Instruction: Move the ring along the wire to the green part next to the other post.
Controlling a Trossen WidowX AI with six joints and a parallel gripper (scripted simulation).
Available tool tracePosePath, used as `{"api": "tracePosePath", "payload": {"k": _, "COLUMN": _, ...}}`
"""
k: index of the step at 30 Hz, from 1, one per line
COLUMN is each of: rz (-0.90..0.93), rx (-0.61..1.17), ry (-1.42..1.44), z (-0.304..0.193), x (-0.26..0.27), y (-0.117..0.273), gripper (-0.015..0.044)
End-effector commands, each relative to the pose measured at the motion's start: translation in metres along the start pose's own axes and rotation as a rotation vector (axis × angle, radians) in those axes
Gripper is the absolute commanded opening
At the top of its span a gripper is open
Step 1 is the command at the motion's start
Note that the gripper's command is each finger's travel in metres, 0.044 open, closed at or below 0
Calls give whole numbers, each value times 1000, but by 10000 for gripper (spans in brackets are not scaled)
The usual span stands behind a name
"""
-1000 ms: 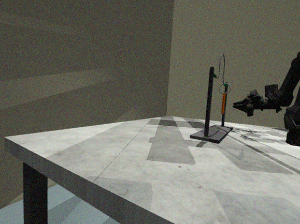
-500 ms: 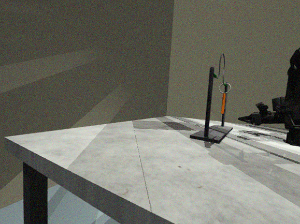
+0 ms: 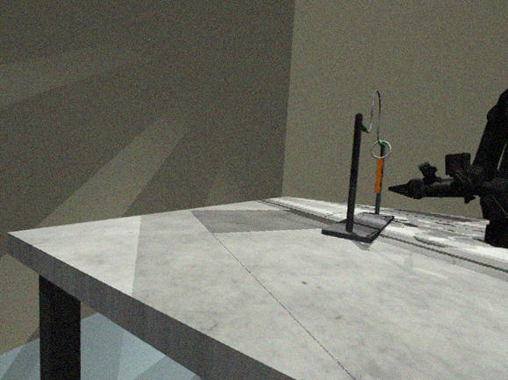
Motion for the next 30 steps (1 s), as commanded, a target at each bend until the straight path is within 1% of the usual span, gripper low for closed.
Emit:
{"api": "tracePosePath", "payload": {"k": 1, "rz": -8, "rx": -11, "ry": -1, "z": 5, "x": 0, "y": -3, "gripper": 160}}
{"api": "tracePosePath", "payload": {"k": 30, "rz": -8, "rx": -12, "ry": 1, "z": 8, "x": -4, "y": -44, "gripper": 160}}
Point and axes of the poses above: the point midway between the two fingers, 35 mm back from their tips, its own y axis back along the fingers, its own x axis across the jaws, z = x × y, the point moved 5 cm from there along y, back along the fingers
